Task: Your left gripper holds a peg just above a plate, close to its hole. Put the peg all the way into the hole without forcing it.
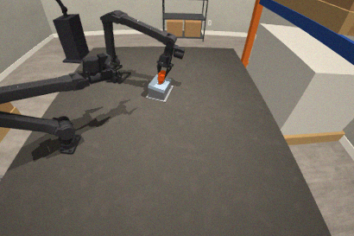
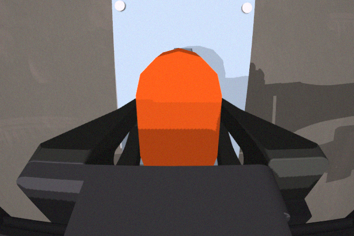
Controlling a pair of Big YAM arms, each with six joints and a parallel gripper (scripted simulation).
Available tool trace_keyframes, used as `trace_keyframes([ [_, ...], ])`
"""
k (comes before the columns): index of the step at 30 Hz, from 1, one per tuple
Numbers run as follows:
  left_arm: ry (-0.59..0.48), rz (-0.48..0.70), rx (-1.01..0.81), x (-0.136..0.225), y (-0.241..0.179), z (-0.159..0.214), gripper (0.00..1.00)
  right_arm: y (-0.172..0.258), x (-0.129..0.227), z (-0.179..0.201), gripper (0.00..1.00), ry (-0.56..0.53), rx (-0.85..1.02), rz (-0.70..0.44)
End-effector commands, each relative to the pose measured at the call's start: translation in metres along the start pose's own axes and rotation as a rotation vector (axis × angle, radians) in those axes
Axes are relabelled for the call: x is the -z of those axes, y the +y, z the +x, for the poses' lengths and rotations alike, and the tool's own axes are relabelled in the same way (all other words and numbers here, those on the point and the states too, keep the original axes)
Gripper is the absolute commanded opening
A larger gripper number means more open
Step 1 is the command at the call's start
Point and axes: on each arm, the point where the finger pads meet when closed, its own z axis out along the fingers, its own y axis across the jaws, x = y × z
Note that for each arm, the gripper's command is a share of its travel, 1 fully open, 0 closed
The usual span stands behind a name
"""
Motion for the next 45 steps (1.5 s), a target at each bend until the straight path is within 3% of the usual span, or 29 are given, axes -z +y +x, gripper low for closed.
trace_keyframes([
  [1,-0.001,-0.080,-0.054,0.036,0.019,-0.021,0.40,-0.002,-0.001,-0.023,1.00,-0.045,-0.003,0.004],
  [5,0.000,-0.063,-0.041,0.026,0.014,-0.016,0.40,-0.002,-0.001,-0.023,1.00,-0.045,-0.003,0.004],
  [7,0.000,-0.097,-0.069,0.043,0.016,-0.024,0.40,-0.002,-0.001,-0.023,1.00,-0.045,-0.003,0.004],
  [28,0.009,-0.090,-0.073,0.045,0.014,-0.028,0.40,-0.002,-0.001,-0.023,1.00,-0.045,-0.003,0.004],
  [37,0.003,-0.013,-0.004,0.021,0.014,-0.012,0.40,-0.002,-0.001,-0.023,1.00,-0.045,-0.003,0.004],
  [45,0.005,-0.069,-0.026,0.030,0.008,-0.011,0.40,-0.002,-0.001,-0.023,1.00,-0.045,-0.003,0.004],
])
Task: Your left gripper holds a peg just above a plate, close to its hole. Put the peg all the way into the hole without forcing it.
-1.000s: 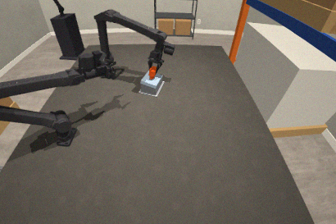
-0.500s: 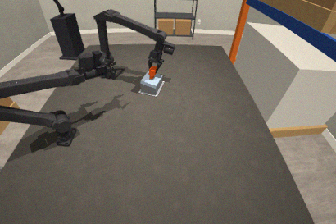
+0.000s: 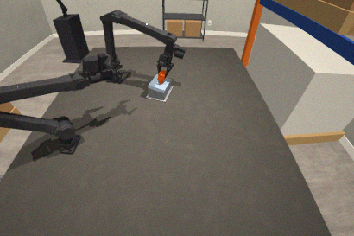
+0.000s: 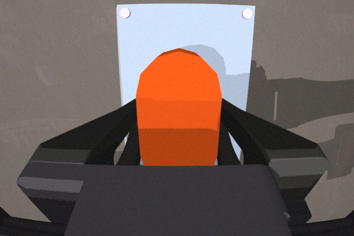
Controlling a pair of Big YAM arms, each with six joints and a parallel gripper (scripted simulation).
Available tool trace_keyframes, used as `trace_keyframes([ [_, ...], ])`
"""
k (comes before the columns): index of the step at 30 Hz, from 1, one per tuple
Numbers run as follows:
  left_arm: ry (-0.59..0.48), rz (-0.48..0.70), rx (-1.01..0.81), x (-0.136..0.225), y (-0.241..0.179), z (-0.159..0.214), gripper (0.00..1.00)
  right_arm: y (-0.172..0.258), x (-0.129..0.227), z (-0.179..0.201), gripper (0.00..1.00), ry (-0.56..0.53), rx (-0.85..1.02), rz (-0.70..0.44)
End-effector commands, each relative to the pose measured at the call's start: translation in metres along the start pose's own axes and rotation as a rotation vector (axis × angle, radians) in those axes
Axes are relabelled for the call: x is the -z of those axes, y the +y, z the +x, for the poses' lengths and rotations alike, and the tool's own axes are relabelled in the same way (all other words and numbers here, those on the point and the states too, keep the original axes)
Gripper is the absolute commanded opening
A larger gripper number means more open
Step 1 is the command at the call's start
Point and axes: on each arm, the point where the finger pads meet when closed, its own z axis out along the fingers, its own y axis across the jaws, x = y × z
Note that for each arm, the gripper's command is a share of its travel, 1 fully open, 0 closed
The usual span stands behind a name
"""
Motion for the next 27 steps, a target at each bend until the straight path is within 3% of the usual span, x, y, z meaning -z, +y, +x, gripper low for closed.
trace_keyframes([
  [1,-0.002,-0.057,-0.014,0.024,0.003,-0.005,0.40,-0.002,-0.001,-0.023,1.00,-0.045,-0.003,0.004],
  [5,-0.002,-0.029,-0.008,0.022,0.020,-0.010,0.40,-0.002,-0.001,-0.023,1.00,-0.045,-0.003,0.004],
  [12,-0.001,-0.045,-0.015,0.029,0.017,-0.013,0.40,-0.002,-0.001,-0.023,1.00,-0.045,-0.003,0.004],
  [17,-0.003,0.005,-0.007,0.021,0.019,-0.008,0.40,-0.002,-0.001,-0.023,1.00,-0.045,-0.003,0.004],
  [19,-0.001,-0.033,-0.025,0.028,0.011,-0.011,0.40,-0.002,-0.001,-0.023,1.00,-0.045,-0.003,0.004],
  [27,-0.005,-0.028,-0.019,0.004,0.000,-0.005,0.40,-0.002,-0.001,-0.023,1.00,-0.045,-0.003,0.004],
])
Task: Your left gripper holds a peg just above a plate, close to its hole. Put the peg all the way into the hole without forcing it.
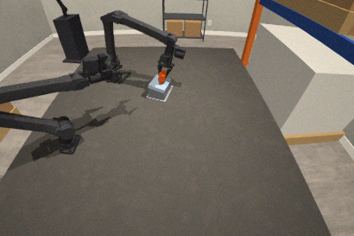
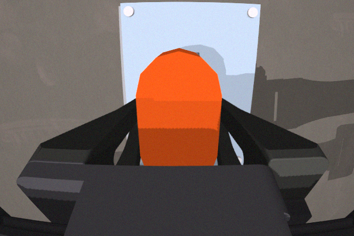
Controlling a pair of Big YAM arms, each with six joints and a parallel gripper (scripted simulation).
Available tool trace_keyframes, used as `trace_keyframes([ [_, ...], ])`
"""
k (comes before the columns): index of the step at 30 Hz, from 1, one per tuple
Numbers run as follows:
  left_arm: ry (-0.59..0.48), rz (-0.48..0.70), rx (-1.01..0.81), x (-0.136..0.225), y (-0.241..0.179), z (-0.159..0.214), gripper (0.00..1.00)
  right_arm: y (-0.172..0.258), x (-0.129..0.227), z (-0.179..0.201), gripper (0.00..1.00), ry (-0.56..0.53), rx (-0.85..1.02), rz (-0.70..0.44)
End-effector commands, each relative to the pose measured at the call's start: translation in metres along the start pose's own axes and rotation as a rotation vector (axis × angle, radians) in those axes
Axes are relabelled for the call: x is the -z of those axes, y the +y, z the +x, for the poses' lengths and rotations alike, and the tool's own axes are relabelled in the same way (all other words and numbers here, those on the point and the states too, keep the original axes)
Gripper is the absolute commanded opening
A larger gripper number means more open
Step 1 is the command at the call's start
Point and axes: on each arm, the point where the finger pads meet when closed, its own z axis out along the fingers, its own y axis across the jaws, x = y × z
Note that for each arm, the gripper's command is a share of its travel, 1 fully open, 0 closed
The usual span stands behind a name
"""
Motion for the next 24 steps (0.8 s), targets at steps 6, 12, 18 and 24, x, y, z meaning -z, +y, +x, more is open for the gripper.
trace_keyframes([
  [6,-0.003,-0.006,-0.017,-0.016,-0.003,-0.001,0.40,-0.002,-0.001,-0.023,1.00,-0.045,-0.003,0.004],
  [12,-0.003,0.005,-0.014,-0.022,0.005,0.000,0.40,-0.002,-0.001,-0.023,1.00,-0.045,-0.003,0.004],
  [18,-0.004,-0.013,-0.019,0.016,0.023,-0.008,0.40,-0.002,-0.001,-0.023,1.00,-0.045,-0.003,0.004],
  [24,-0.003,-0.032,-0.027,0.024,0.021,-0.011,0.40,-0.002,-0.001,-0.023,1.00,-0.045,-0.003,0.004],
])
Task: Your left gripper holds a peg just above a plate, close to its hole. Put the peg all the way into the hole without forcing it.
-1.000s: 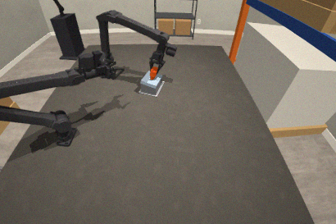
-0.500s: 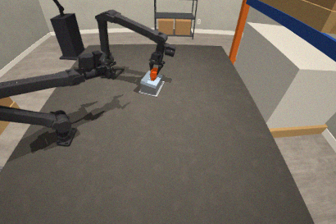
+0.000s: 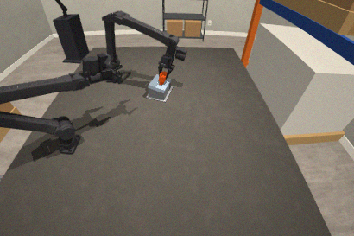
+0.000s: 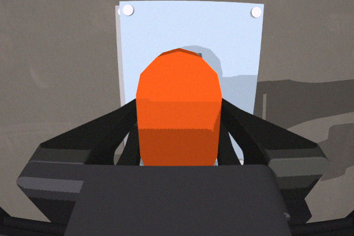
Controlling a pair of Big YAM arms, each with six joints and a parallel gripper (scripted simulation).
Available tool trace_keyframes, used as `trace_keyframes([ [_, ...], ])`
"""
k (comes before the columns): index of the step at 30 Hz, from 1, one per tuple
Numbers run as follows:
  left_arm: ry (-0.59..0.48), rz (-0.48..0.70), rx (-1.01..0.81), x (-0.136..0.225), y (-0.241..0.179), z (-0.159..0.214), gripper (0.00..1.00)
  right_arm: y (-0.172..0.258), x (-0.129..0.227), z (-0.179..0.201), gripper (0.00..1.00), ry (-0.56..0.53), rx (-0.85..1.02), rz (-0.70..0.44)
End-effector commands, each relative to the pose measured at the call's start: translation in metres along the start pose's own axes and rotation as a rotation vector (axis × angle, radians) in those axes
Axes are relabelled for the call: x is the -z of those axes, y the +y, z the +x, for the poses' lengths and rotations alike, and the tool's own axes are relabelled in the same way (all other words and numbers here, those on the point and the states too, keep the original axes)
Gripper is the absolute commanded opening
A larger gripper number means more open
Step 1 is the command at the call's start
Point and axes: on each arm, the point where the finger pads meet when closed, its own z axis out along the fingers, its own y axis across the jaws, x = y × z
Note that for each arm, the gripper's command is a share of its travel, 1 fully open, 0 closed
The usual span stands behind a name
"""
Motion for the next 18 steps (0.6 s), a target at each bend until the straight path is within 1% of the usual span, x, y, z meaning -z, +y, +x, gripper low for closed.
trace_keyframes([
  [1,0.002,-0.065,-0.039,0.031,0.017,-0.014,0.40,-0.002,-0.001,-0.023,1.00,-0.045,-0.003,0.004],
  [7,0.003,-0.065,-0.041,0.033,0.016,-0.014,0.40,-0.002,-0.001,-0.023,1.00,-0.045,-0.003,0.004],
  [8,0.004,-0.084,-0.049,0.042,0.014,-0.018,0.40,-0.002,-0.001,-0.023,1.00,-0.045,-0.003,0.004],
  [11,0.004,-0.084,-0.049,0.047,0.013,-0.020,0.40,-0.002,-0.001,-0.023,1.00,-0.045,-0.003,0.004],
  [18,0.004,-0.084,-0.048,0.048,0.013,-0.020,0.40,-0.002,-0.001,-0.023,1.00,-0.045,-0.003,0.004],
])
